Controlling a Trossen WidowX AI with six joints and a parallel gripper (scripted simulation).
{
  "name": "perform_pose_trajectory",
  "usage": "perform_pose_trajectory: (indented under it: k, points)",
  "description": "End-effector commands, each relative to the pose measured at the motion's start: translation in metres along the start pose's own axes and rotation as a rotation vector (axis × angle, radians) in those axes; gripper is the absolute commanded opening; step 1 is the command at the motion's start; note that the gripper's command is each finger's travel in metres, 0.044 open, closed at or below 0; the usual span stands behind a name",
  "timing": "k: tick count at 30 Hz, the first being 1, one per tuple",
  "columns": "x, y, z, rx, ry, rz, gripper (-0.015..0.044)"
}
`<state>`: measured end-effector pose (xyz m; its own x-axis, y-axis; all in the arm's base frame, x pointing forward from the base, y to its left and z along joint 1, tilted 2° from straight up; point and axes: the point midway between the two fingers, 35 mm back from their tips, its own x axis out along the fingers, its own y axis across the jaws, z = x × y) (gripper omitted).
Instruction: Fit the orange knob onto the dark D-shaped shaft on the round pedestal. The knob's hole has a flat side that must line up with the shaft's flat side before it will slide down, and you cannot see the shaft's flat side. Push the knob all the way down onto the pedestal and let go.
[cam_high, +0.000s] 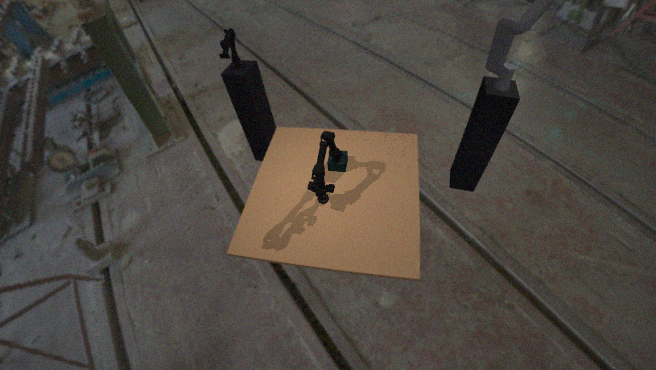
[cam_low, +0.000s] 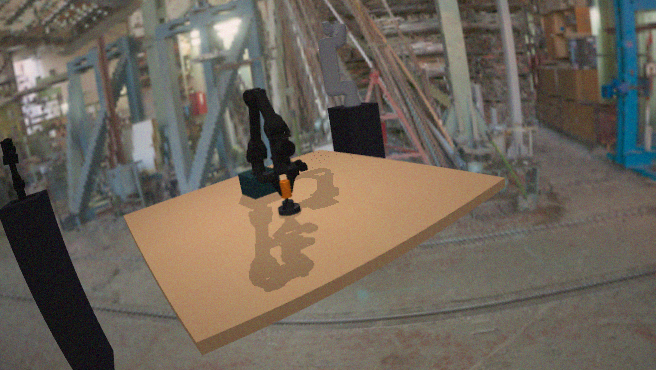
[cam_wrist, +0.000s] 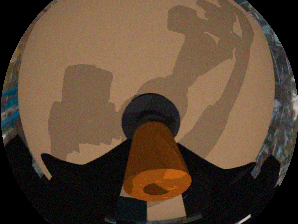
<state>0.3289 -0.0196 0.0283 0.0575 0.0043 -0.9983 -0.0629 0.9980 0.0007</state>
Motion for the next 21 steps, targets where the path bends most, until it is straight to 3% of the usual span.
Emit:
perform_pose_trajectory:
  k: [1, 21]
  points:
    - [-0.0009, 0.0003, 0.0010, 0.004, -0.006, 0.003, 0.0000]
    - [-0.0018, -0.0002, -0.0001, -0.206, -0.007, 0.003, 0.0000]
